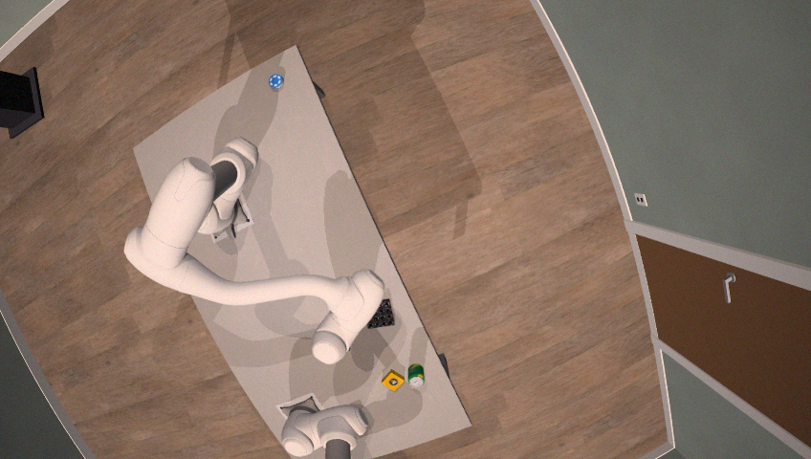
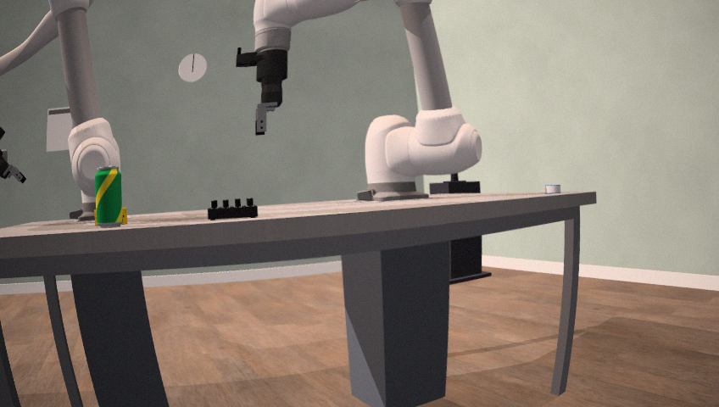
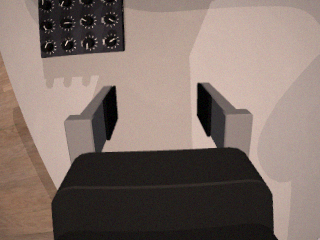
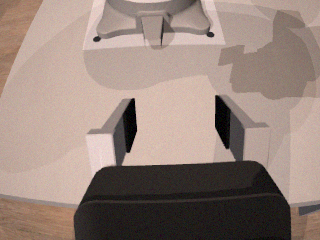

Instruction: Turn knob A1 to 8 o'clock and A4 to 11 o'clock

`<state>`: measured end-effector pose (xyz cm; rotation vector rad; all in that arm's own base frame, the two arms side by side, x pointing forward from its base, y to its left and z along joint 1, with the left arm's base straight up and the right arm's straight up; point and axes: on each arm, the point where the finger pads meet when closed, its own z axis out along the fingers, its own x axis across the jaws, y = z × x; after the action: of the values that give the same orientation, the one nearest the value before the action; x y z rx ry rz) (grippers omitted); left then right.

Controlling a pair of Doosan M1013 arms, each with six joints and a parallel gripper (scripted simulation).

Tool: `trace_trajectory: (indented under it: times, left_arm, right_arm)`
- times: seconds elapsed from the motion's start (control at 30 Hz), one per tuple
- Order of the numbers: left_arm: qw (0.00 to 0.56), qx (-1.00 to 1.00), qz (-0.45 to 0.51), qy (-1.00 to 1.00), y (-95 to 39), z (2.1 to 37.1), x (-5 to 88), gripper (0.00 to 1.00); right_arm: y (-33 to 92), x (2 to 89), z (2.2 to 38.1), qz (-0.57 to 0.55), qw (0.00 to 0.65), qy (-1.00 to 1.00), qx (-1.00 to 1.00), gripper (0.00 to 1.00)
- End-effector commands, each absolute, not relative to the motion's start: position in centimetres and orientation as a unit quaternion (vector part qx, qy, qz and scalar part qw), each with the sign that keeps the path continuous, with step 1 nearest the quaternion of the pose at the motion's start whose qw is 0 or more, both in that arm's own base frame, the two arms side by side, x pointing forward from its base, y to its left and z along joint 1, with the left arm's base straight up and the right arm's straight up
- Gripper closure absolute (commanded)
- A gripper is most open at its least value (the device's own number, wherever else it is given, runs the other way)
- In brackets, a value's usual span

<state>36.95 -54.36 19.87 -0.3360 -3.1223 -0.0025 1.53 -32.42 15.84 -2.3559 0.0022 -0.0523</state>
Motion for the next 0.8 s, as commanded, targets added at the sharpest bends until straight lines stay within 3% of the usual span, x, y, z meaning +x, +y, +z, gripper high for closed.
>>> trace_trajectory:
  times: [0.0, 0.77]
  left_arm:
    - [-0.001, -0.107, 0.0, -0.994, -52.4, 20.1, 36.2, 0.0]
    - [-0.001, -0.107, 0.0, -0.994, -51.2, 20.1, 35.6, 0.0]
  right_arm:
    - [-32.4, 1.5, 15.9, -0.021, 0.382, 0.001, -0.924, 0.0]
    - [-32.4, 1.5, 15.9, -0.021, 0.382, 0.001, -0.924, 0.0]
